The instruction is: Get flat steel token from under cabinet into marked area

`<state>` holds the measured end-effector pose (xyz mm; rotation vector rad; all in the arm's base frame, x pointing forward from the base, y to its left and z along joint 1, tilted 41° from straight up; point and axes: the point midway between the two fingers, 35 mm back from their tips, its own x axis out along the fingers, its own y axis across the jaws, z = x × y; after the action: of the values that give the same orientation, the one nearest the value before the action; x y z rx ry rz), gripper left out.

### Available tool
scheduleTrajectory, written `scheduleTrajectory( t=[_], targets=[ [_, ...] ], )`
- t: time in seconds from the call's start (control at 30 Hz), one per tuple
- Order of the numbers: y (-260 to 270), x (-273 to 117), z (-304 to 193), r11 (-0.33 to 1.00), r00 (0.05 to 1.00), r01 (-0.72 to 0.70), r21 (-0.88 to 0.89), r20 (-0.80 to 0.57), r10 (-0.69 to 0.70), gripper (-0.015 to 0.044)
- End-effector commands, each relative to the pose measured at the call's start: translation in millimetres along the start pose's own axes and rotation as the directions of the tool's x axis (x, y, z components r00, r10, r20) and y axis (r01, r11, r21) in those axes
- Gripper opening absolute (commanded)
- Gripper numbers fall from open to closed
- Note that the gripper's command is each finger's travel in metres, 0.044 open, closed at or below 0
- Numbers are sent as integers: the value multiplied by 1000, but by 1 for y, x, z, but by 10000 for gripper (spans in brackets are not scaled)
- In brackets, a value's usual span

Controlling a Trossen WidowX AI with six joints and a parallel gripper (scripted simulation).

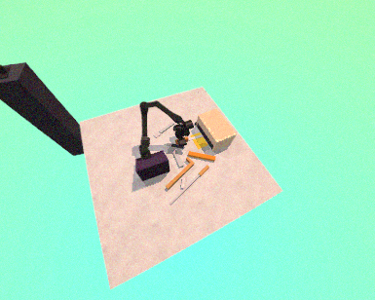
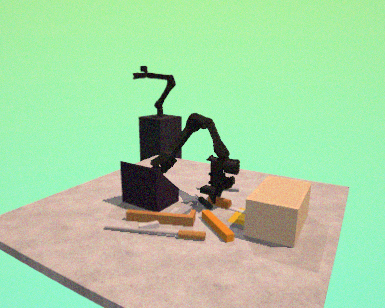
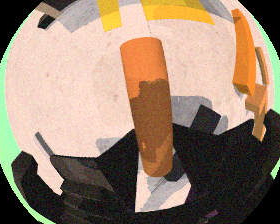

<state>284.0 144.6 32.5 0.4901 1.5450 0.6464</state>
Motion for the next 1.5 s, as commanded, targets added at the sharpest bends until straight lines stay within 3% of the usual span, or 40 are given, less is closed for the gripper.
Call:
scheduleTrajectory(
  t=[0.0, 1.47],
  targets=[
    [0, 1, -7, 1000, 1000, 1, 4, -2, -1, 0],
    [3, 1, -58, 1000, 1000, 1, 6, -5, -1, 0]
  ],
)
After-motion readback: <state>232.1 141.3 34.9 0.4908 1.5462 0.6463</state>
